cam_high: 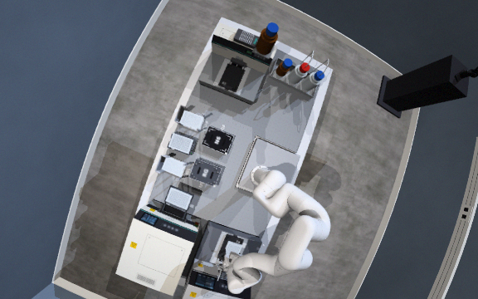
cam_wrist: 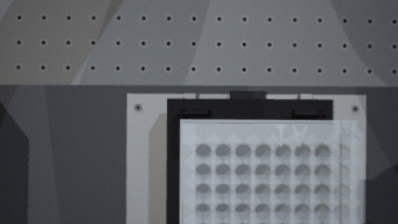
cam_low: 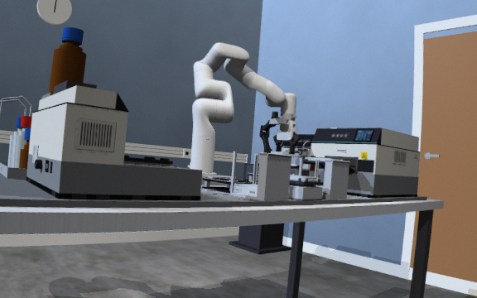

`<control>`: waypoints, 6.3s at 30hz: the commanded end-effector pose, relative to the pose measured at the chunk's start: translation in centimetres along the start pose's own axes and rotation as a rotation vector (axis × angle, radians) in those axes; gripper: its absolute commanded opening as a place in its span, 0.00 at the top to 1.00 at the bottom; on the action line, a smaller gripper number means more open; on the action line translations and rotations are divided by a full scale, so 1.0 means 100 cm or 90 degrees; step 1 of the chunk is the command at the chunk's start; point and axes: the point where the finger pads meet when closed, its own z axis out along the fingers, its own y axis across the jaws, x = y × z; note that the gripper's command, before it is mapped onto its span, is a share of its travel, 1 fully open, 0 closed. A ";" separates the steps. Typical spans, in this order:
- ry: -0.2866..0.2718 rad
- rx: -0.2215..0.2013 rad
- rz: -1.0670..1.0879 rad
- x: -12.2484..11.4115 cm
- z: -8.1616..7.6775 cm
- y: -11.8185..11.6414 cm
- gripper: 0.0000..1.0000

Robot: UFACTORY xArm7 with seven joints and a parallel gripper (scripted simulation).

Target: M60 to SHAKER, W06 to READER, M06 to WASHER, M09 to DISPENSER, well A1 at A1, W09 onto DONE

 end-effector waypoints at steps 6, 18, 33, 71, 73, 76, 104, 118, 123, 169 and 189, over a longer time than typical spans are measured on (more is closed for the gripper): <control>-0.002 0.000 0.000 -0.001 -0.012 0.000 1.00; -0.002 0.000 0.000 -0.001 -0.025 0.000 1.00; -0.002 0.000 0.000 -0.001 -0.044 0.000 1.00; -0.002 0.000 0.097 0.043 -0.058 -0.001 1.00; -0.002 0.000 0.105 0.049 -0.058 -0.001 1.00; -0.002 0.000 0.105 0.057 -0.058 -0.002 1.00; -0.002 0.000 0.240 0.128 -0.057 -0.005 1.00; -0.002 0.000 0.315 0.169 -0.057 -0.011 1.00; -0.002 0.000 0.345 0.175 -0.057 -0.024 1.00; -0.002 0.000 0.592 0.227 -0.057 -0.145 1.00; -0.002 0.001 0.690 0.263 -0.057 -0.180 1.00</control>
